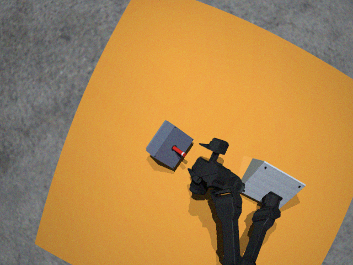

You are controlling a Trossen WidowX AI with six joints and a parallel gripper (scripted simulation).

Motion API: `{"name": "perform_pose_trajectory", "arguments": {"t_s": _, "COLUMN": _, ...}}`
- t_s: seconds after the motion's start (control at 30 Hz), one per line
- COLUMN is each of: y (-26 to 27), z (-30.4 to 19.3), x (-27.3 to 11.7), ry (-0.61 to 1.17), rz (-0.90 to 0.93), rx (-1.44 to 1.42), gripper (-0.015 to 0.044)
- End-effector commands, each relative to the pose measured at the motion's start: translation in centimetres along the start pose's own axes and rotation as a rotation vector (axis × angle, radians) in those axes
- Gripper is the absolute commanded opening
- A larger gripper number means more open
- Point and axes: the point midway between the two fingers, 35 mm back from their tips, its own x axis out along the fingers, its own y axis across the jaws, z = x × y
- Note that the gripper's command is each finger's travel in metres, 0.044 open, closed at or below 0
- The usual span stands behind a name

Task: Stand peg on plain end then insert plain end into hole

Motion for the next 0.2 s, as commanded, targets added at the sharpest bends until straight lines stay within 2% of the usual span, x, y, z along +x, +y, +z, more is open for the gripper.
{"name": "perform_pose_trajectory", "arguments": {"t_s": 0.0, "y": 0.16, "z": 0.19, "x": -0.74, "ry": -0.008, "rz": 0.002, "rx": -0.011, "gripper": 0.044}}
{"name": "perform_pose_trajectory", "arguments": {"t_s": 0.17, "y": 0.08, "z": 0.09, "x": -1.48, "ry": -0.009, "rz": 0.002, "rx": -0.01, "gripper": 0.044}}
